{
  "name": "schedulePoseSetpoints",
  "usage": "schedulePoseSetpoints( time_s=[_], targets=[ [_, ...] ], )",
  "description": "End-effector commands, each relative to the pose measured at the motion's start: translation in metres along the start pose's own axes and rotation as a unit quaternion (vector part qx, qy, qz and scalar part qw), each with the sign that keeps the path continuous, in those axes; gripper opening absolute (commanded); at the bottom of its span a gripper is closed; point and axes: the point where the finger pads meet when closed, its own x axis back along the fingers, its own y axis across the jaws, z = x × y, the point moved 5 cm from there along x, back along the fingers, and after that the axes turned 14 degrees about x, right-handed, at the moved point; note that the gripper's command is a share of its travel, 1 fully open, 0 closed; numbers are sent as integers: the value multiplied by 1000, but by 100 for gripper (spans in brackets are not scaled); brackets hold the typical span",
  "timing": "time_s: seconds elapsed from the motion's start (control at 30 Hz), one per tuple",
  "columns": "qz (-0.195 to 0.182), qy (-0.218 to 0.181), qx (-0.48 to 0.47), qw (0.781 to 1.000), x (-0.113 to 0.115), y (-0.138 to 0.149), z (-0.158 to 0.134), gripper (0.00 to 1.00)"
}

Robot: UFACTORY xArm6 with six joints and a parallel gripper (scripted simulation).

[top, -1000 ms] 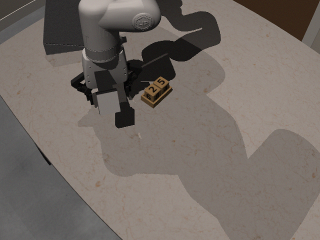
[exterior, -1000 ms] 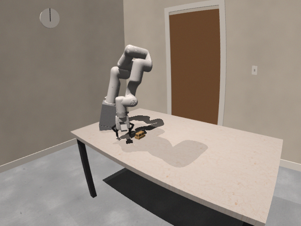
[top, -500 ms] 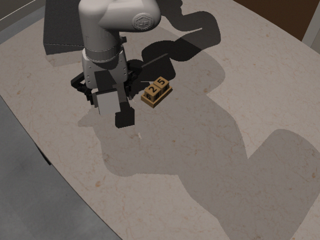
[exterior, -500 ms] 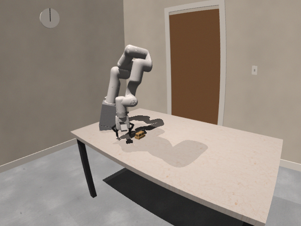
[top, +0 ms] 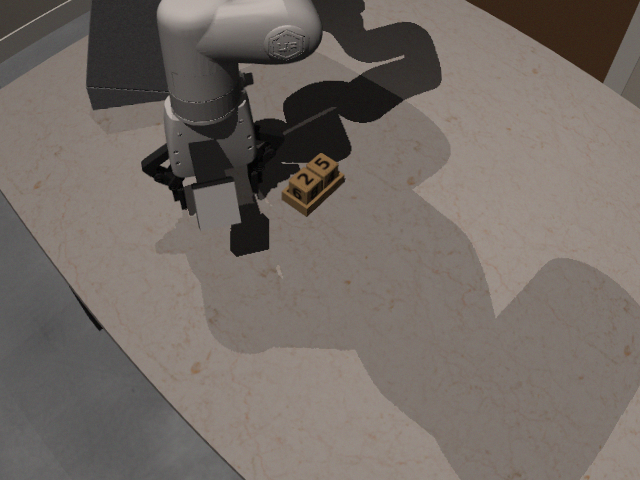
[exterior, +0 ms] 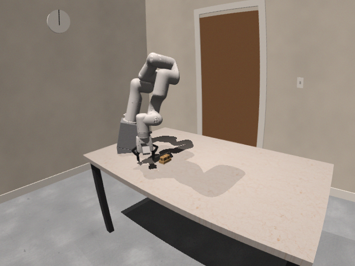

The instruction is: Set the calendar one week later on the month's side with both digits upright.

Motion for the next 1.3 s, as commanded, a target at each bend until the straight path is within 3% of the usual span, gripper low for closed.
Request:
schedulePoseSetpoints(
  time_s=[0.0, 0.27, 0.53, 1.13, 1.27],
  targets=[
    [0, 1, 0, 1000, 5, 0, 1, 100],
    [0, 1, 0, 1000, 38, 0, 1, 100],
    [0, 1, 0, 1000, 57, 0, 1, 100],
    [0, 1, 2, 1000, 60, 0, 1, 100],
    [0, 1, 45, 999, 61, -4, 3, 100]
  ],
)
